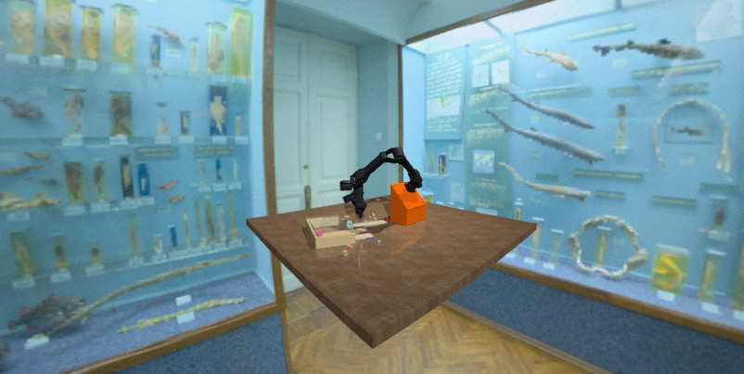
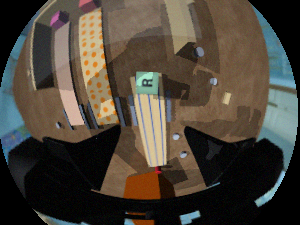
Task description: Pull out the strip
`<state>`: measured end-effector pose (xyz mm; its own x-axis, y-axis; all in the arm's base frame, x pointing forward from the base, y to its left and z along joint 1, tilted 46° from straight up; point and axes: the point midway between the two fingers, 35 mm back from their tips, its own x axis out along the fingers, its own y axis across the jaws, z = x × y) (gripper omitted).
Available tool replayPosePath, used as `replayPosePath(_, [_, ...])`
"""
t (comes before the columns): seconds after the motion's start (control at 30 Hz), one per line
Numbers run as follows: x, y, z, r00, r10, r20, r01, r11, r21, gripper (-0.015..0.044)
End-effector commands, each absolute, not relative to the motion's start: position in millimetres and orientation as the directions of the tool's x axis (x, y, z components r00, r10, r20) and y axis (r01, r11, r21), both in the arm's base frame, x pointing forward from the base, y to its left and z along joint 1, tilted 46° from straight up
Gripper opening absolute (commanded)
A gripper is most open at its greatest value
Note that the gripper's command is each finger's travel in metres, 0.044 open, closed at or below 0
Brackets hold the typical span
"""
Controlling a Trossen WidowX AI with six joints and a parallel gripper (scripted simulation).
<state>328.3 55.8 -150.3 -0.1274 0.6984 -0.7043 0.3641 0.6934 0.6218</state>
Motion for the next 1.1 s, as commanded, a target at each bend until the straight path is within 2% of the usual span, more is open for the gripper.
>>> replayPosePath(0.0, [343.9,53.2,-152.4,-0.125,0.697,-0.706,0.363,0.694,0.621,0.0440])
replayPosePath(0.47, [386.3,47.1,-157.4,-0.123,0.697,-0.707,0.362,0.694,0.622,0.0440])
replayPosePath(0.7, [385.7,53.2,-163.7,-0.123,0.697,-0.707,0.362,0.694,0.622,0.0256])
replayPosePath(1.07, [383.9,66.2,-176.4,-0.123,0.697,-0.706,0.362,0.694,0.622,0.0250])
